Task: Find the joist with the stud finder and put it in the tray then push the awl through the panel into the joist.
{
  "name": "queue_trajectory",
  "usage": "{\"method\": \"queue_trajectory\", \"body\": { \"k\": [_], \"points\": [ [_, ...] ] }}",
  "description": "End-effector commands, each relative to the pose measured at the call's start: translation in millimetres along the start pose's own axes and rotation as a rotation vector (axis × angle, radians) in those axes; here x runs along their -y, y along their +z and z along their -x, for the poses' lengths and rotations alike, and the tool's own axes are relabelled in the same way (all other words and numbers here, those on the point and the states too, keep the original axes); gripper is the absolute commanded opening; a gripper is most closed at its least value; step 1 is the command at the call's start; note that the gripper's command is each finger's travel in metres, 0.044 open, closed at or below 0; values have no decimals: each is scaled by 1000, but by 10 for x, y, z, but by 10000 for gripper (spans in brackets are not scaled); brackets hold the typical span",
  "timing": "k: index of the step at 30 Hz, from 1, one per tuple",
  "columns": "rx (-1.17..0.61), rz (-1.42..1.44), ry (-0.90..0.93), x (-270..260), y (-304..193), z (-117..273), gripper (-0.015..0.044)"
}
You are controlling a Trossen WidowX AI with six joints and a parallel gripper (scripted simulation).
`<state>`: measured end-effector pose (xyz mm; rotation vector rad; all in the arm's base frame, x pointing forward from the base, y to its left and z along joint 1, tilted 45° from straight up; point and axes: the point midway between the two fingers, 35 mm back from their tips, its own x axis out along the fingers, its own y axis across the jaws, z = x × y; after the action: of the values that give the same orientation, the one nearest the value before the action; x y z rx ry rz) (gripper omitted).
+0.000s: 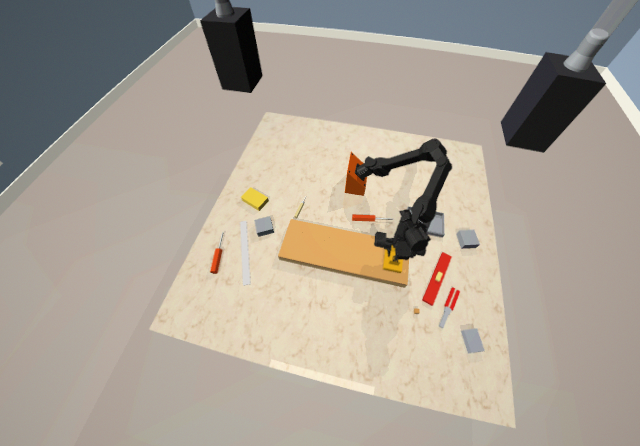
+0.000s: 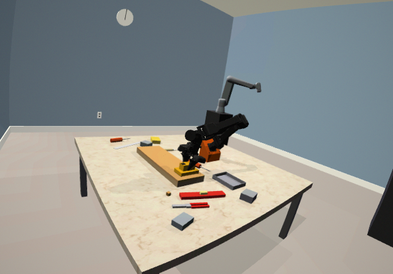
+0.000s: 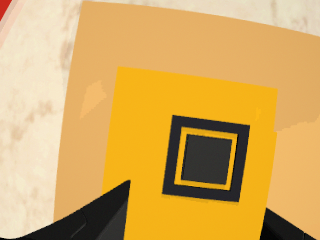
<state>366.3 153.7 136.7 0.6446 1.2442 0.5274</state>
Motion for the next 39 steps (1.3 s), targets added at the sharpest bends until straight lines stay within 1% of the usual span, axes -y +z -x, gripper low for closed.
{"method": "queue_trajectory", "body": {
  "k": [1,6,39],
  "points": [
    [0,-1,-1,8,0,0,0],
    [-4,3,6,18,-8,-5,0],
    [-5,4,2,853,-9,-11,0]
  ]
}}
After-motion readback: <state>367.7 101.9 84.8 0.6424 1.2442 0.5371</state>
